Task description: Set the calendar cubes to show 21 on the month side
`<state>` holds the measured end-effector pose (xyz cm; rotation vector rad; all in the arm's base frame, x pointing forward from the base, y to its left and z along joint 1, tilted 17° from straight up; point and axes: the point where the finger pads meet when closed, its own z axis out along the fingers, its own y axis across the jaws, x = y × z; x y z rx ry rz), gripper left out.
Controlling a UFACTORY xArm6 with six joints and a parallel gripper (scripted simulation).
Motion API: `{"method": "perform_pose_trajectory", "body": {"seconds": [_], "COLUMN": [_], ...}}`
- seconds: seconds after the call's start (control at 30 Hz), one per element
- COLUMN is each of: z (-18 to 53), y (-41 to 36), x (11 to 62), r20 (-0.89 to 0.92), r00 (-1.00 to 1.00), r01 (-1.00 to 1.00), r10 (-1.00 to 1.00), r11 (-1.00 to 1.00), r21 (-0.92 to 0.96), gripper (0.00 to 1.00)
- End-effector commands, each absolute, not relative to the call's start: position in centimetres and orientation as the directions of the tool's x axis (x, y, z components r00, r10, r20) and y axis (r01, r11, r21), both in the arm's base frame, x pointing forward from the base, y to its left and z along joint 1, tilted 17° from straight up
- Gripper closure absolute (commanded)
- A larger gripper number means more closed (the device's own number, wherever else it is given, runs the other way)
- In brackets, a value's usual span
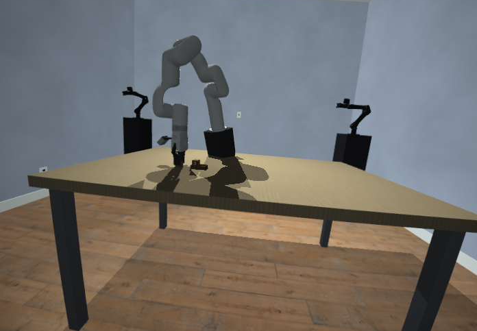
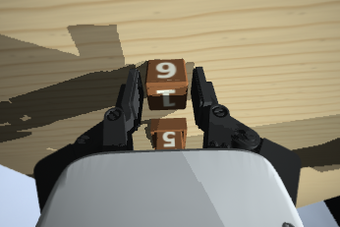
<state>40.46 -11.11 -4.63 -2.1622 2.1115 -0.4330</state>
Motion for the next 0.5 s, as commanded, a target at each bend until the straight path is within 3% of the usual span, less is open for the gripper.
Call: {"method": "perform_pose_trajectory", "body": {"seconds": [0.0, 0.33, 0.37, 0.47], "z": [-4.55, -4.55, -4.55, -4.55], "y": [-11.14, -11.14, -11.14, -11.14], "x": [40.55, 40.55, 40.55, 40.55], "r20": [0.140, 0.140, 0.140, 0.140], "r00": [0.005, 0.005, 0.005, 0.005], "r01": [-0.965, -0.965, -0.965, -0.965], "r10": [-0.990, -0.990, -0.990, -0.990], "r11": [-0.042, -0.042, -0.042, -0.042], "r21": [-0.261, -0.261, -0.261, -0.261], "gripper": [0.51, 0.51, 0.71, 0.71]}}
